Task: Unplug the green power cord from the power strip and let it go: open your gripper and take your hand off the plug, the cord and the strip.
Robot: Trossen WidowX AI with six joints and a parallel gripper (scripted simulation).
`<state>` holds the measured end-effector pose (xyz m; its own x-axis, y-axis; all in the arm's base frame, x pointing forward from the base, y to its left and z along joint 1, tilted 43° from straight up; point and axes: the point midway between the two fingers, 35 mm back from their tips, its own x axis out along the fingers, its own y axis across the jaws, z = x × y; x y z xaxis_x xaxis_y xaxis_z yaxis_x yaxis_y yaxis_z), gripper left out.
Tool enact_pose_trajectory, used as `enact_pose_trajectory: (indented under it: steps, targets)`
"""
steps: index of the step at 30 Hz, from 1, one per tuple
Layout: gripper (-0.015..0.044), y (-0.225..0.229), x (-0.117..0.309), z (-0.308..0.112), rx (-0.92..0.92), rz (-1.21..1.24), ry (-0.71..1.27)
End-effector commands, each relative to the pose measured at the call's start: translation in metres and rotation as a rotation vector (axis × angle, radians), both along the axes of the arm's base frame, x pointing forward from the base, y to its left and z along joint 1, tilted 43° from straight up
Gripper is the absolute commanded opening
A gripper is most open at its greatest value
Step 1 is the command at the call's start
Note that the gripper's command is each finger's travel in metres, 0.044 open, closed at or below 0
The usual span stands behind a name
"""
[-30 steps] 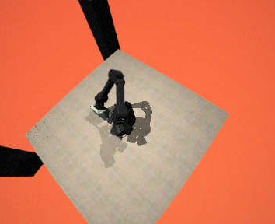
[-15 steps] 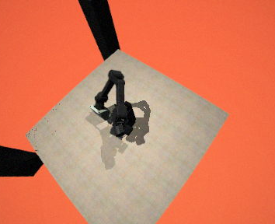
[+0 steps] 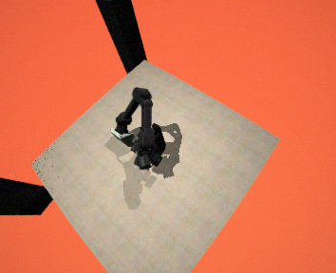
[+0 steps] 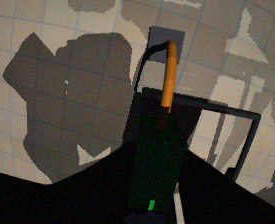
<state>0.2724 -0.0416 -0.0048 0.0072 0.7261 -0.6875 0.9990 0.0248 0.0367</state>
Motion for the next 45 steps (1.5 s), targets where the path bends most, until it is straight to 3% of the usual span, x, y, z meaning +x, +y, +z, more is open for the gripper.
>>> enact_pose_trajectory:
  steps: [1,9,15,45]
  targets:
    - [0.0,-0.029,0.002,-0.015,-0.08,-0.01,-0.007]
    - [0.0,-0.04,0.002,-0.022,-0.08,-0.011,-0.007]
    - [0.0157,-0.032,0.001,-0.02,-0.077,-0.003,0.0]
    - [0.016,-0.023,0.0,0.0,-0.076,-0.013,-0.006]
